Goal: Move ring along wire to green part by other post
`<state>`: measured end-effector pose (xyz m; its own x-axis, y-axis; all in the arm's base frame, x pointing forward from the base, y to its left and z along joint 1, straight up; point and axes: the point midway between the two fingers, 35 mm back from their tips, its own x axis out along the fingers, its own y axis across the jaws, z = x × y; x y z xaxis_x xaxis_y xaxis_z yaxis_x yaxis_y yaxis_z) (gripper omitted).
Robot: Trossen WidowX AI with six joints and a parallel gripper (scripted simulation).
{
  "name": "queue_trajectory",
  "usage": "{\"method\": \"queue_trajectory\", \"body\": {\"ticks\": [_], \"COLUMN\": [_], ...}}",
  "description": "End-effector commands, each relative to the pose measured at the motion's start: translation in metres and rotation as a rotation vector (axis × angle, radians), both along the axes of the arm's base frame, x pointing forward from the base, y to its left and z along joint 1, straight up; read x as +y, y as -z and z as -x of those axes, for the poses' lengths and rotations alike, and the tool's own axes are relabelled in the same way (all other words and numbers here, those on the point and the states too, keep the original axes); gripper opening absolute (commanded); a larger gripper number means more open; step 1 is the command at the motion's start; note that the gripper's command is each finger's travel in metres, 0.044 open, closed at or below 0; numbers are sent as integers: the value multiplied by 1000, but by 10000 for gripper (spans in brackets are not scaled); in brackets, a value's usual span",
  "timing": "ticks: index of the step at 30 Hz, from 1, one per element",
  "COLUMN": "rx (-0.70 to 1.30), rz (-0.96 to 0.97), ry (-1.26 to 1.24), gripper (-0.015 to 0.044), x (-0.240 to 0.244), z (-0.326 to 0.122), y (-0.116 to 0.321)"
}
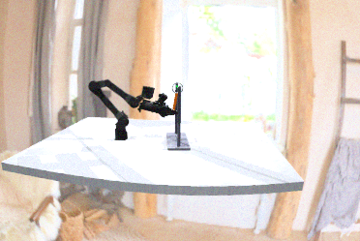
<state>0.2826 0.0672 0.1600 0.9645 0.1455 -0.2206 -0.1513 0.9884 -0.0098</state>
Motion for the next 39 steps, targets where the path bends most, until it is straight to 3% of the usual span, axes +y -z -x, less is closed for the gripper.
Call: {"method": "queue_trajectory", "body": {"ticks": [1, 39], "rx": [-2, -6], "rz": [-12, -21], "ry": [9, 10], "gripper": [-150, -150], "x": [4, 39], "z": [0, 4], "y": [-3, 0]}}
